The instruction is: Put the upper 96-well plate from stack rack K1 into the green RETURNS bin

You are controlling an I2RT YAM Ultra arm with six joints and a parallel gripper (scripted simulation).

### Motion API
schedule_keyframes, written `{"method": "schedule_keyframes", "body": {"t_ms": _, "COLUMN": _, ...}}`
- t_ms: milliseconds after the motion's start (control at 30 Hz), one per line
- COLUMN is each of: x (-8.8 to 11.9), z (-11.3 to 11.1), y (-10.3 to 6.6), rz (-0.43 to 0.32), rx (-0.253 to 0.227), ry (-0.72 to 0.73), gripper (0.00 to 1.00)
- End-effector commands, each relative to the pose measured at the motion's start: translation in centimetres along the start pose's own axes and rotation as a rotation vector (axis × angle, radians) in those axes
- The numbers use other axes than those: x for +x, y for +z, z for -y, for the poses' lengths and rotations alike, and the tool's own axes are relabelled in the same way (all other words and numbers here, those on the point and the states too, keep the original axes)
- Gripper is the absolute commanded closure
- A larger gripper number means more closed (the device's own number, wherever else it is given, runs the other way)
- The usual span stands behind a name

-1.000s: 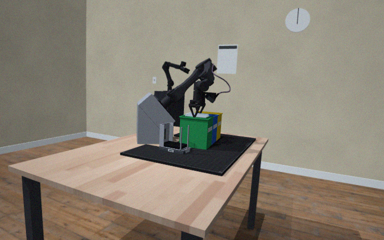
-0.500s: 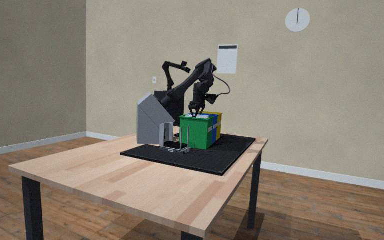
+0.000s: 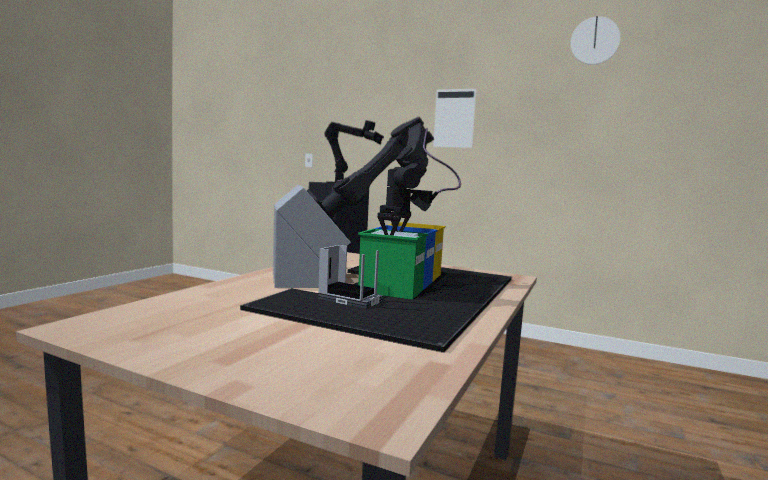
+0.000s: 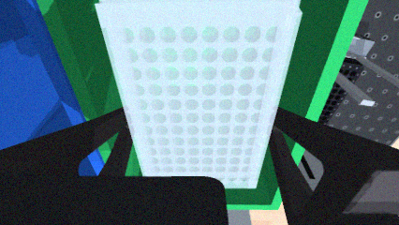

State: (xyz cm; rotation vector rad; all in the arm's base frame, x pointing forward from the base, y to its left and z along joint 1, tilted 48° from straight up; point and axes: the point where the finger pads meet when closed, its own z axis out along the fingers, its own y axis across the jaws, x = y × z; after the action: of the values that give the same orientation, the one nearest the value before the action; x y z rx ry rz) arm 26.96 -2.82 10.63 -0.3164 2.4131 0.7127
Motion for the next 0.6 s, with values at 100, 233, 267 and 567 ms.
{"method": "schedule_keyframes", "body": {"t_ms": 100, "x": 0.18, "z": 0.56, "y": 0.4, "rz": 0.014, "rx": 0.016, "ry": 0.011, "gripper": 1.0}}
{"method": "schedule_keyframes", "body": {"t_ms": 233, "x": 0.23, "z": 0.48, "y": 0.91, "rz": 0.008, "rx": 0.007, "ry": 0.012, "gripper": 1.0}}
{"method": "schedule_keyframes", "body": {"t_ms": 267, "x": 0.24, "z": 0.54, "y": 0.9, "rz": 0.009, "rx": 0.01, "ry": 0.013, "gripper": 1.0}}
{"method": "schedule_keyframes", "body": {"t_ms": 567, "x": -0.4, "z": 0.83, "y": 0.57, "rz": 0.024, "rx": 0.025, "ry": 0.001, "gripper": 1.0}}
